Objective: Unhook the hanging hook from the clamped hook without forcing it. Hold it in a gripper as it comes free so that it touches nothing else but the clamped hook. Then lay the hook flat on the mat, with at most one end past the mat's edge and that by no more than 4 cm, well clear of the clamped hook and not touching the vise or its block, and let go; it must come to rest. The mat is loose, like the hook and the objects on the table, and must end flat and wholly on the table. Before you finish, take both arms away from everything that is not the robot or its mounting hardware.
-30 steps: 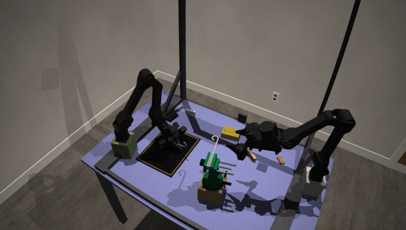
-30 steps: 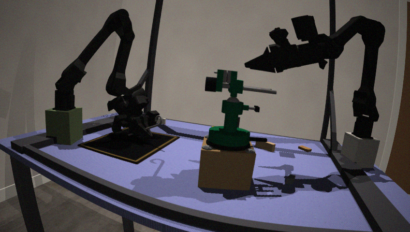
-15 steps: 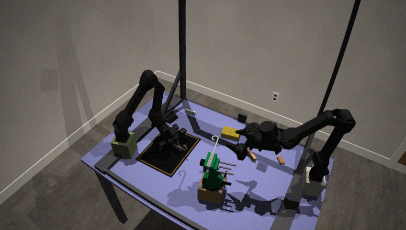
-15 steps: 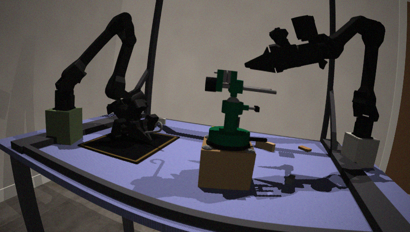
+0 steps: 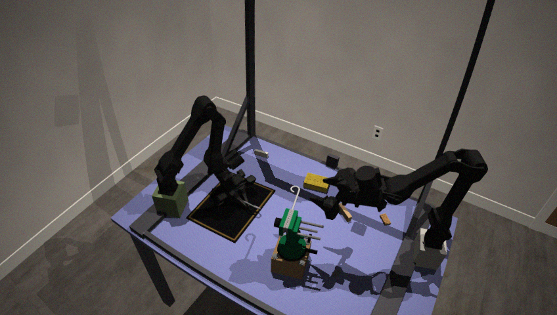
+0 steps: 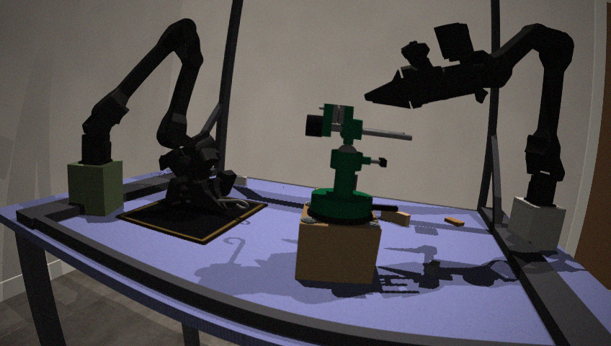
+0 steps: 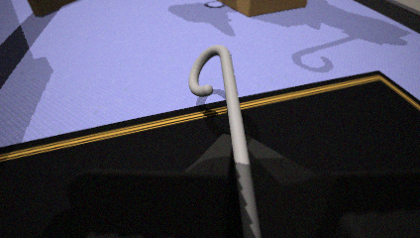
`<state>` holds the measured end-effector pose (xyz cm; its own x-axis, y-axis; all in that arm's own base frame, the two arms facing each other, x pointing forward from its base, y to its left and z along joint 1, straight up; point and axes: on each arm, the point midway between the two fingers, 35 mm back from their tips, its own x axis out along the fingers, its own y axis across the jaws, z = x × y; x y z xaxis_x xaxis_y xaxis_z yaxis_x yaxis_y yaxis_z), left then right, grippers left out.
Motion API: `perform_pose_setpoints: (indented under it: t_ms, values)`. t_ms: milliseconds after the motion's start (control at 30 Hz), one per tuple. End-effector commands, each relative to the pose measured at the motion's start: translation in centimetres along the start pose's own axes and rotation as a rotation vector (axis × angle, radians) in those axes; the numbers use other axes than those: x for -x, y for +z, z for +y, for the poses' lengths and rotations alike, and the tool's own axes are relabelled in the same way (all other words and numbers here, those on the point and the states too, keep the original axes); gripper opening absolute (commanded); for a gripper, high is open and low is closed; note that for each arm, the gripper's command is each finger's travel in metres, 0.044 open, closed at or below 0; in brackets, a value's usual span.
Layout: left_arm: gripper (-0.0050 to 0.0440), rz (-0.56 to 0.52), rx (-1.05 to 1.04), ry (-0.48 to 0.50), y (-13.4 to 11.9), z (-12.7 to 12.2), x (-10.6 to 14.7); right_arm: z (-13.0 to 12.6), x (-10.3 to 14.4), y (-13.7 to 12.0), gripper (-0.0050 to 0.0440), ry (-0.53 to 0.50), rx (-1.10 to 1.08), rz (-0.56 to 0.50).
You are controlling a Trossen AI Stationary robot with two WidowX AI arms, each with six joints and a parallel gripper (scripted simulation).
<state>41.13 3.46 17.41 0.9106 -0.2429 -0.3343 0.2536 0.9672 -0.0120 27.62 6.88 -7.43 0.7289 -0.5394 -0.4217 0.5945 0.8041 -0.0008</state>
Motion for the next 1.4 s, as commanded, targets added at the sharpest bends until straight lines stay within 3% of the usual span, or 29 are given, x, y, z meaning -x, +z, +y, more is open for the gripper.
perform_pose_setpoints:
  t_ms: [0, 533, 833, 900, 1133, 1367]
  values:
    - [0.0440, -0.021, -0.016, 0.002, 0.98, 0.04, 0.23, 0.29, 0.08, 0.33, 0.0027, 0.006, -0.013, -0.003]
    - [0.0440, -0.021, -0.016, 0.002, 0.98, 0.04, 0.23, 0.29, 0.08, 0.33, 0.0050, 0.006, -0.013, -0.003]
    - [0.0440, -0.021, -0.016, 0.002, 0.98, 0.04, 0.23, 0.29, 0.08, 0.33, 0.0266, 0.006, -0.013, -0.003]
    - [0.0440, -0.021, -0.016, 0.002, 0.98, 0.04, 0.23, 0.29, 0.08, 0.33, 0.0266, 0.006, -0.013, -0.003]
    - [0.0440, -0.021, -0.016, 0.002, 0.98, 0.04, 0.23, 0.29, 0.08, 0.33, 0.0434, 0.006, -0.013, -0.003]
    - [0.0440, -0.021, -0.016, 0.002, 0.98, 0.04, 0.23, 0.29, 0.08, 0.33, 0.0440, 0.006, -0.013, -0.003]
